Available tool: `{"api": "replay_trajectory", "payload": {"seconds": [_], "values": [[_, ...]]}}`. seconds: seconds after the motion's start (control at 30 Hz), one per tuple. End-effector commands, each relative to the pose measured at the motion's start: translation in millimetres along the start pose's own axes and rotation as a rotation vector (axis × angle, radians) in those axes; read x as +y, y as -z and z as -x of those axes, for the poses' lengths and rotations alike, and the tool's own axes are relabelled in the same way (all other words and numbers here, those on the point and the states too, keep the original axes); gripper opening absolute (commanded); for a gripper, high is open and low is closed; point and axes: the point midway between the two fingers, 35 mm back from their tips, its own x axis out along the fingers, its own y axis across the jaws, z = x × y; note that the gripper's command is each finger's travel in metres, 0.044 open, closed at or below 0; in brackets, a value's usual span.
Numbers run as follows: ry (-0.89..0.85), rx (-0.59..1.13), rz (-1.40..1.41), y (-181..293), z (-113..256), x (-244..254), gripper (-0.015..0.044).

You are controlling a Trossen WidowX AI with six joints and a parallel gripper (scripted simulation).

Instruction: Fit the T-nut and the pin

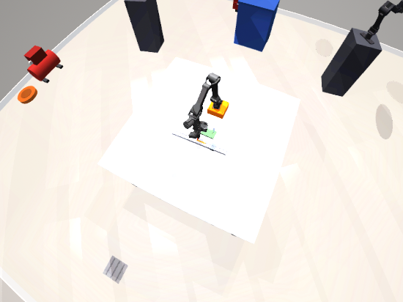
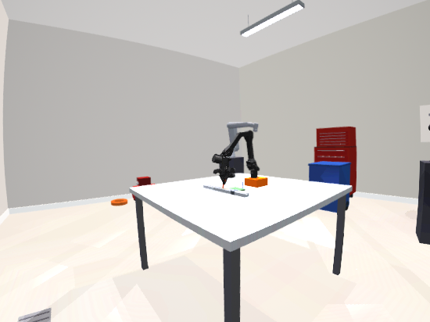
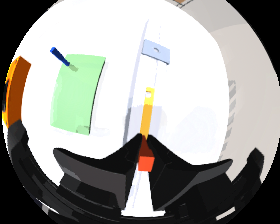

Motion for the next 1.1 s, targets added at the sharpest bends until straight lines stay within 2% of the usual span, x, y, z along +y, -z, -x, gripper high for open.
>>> {"api": "replay_trajectory", "payload": {"seconds": [0.0,1.07], "values": [[-0.008,0.004,-0.008,1.2,-0.4,-2.3,-0.015],[-0.072,0.002,-0.026,1.3,-1.0,-6.2,-0.015]]}}
